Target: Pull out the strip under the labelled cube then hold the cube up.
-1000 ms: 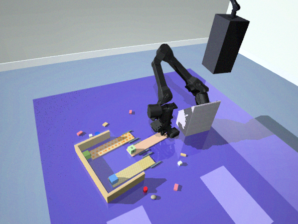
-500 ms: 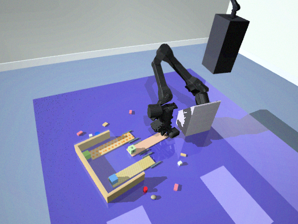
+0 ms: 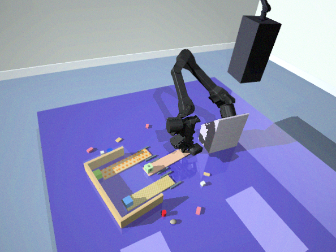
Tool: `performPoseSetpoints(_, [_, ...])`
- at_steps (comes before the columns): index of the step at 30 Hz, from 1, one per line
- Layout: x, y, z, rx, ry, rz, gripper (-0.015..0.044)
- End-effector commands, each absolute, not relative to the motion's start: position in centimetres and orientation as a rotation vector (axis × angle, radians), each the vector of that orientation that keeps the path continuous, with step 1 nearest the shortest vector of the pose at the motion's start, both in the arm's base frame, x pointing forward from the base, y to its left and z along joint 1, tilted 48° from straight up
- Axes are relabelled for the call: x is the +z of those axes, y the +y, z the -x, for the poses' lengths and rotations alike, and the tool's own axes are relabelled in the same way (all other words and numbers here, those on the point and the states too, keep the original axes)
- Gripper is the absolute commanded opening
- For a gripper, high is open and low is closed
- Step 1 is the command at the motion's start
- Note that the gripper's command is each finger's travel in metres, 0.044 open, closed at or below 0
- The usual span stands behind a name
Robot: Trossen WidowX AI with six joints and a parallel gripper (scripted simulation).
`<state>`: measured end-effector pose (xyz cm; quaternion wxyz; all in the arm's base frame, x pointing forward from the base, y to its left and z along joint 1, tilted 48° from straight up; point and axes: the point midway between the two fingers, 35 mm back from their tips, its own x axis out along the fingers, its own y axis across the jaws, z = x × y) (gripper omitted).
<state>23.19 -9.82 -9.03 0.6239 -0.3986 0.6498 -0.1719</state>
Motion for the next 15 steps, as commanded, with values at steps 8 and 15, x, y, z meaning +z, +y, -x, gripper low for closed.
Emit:
performPoseSetpoints(8, [-8.6, -9.3, -23.2, -0.394, 1.496, 0.913, 0.0000])
performPoseSetpoints(15, [-6.2, -6.7, -23.0, -0.402, 1.515, 0.912, 0.0000])
